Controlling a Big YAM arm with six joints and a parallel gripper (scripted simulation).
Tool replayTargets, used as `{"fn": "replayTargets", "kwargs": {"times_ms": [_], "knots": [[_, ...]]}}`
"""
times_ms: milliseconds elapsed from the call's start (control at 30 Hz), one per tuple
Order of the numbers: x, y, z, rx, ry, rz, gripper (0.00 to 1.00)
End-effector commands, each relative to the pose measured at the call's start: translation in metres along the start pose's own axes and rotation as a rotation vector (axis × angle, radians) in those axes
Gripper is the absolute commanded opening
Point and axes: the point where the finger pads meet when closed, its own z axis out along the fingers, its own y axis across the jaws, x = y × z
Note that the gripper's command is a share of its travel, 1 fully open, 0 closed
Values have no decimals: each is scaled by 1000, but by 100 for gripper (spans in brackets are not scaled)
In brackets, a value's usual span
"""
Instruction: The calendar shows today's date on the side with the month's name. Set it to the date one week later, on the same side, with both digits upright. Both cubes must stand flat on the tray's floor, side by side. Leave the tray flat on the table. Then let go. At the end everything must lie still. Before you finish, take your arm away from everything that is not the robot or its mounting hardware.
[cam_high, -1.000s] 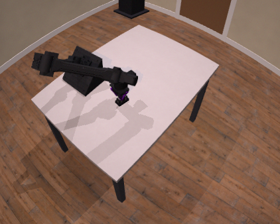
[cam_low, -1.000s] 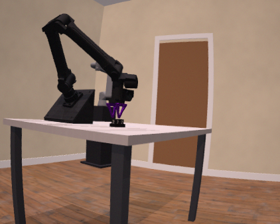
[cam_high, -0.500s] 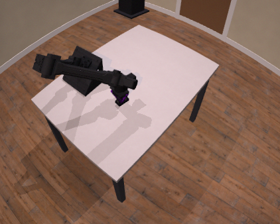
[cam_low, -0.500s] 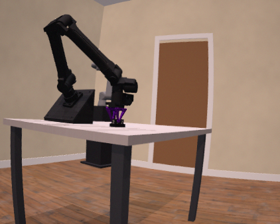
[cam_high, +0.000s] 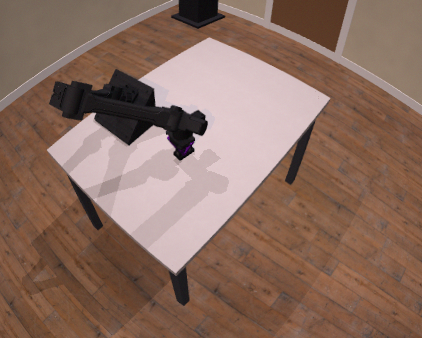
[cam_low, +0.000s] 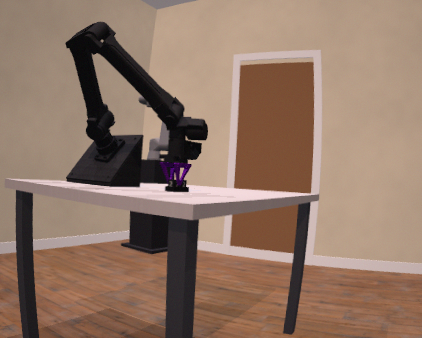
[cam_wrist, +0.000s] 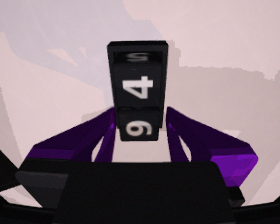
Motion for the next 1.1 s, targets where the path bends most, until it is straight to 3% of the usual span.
{"fn": "replayTargets", "kwargs": {"times_ms": [0,833,867,1067], "knots": [[-2,3,4,-3,2,-15,44],[-2,3,4,-3,2,-15,44],[-2,3,4,-3,2,-15,25],[-2,3,4,-3,2,-15,25]]}}
